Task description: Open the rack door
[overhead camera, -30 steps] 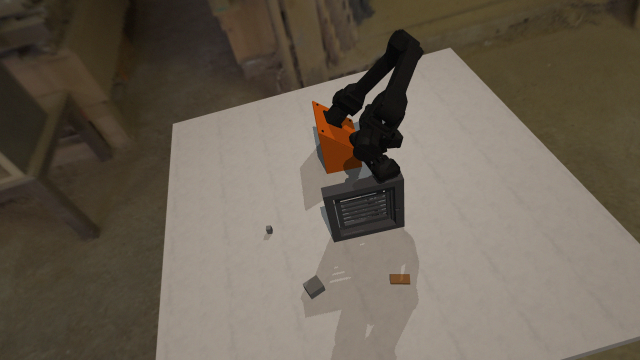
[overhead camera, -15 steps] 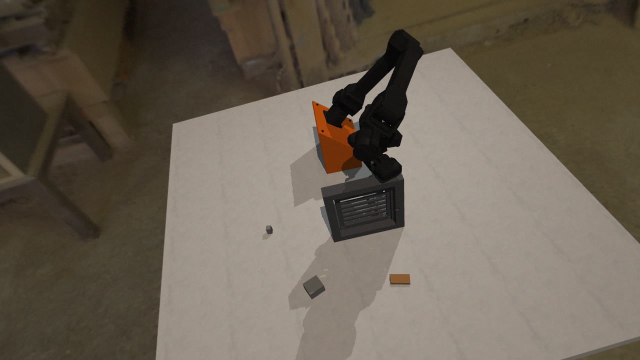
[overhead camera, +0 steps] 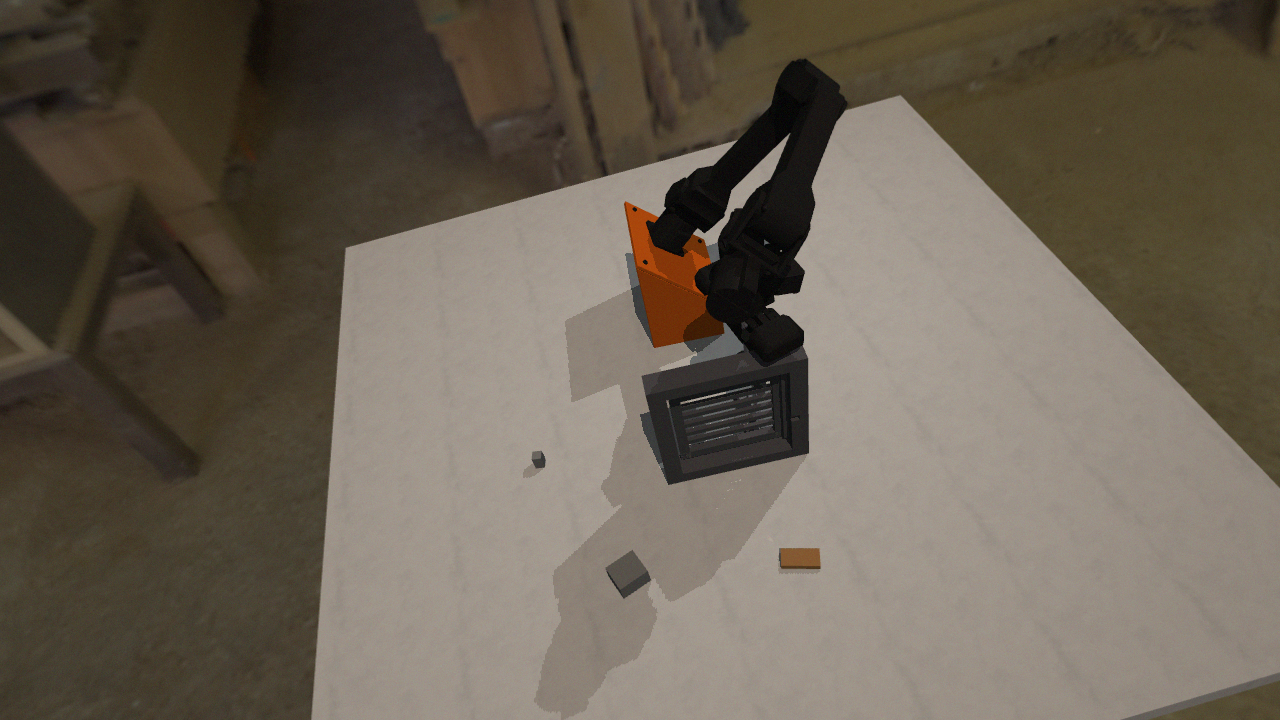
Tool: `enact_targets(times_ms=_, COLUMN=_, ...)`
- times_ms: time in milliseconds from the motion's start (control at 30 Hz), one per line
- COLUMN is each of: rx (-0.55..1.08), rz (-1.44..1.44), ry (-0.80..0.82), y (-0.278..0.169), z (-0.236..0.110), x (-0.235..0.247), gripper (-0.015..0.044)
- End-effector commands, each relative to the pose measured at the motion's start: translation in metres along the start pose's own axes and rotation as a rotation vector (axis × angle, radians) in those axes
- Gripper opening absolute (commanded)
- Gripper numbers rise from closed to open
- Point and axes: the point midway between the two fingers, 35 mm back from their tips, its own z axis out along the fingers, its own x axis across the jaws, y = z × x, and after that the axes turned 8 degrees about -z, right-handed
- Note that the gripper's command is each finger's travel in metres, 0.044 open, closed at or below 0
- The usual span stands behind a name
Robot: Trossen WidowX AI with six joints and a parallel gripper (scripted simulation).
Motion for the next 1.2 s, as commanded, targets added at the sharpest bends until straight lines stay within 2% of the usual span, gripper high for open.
enact_targets(times_ms=0, rx=0.004, rz=-0.025, ry=-0.006, y=-0.0005, z=-0.0001, x=-0.0016, gripper=0.0038)
enact_targets(times_ms=300, rx=0.004, rz=-0.025, ry=-0.006, y=-0.0005, z=-0.0001, x=-0.0016, gripper=0.0274)
enact_targets(times_ms=333, rx=0.004, rz=-0.025, ry=-0.006, y=-0.0005, z=-0.0001, x=-0.0016, gripper=0.0283)
enact_targets(times_ms=433, rx=0.004, rz=0.048, ry=-0.006, y=-0.0005, z=-0.0001, x=-0.0016, gripper=0.0283)
enact_targets(times_ms=1167, rx=0.001, rz=1.138, ry=-0.008, y=-0.0005, z=-0.0002, x=-0.0017, gripper=0.0283)
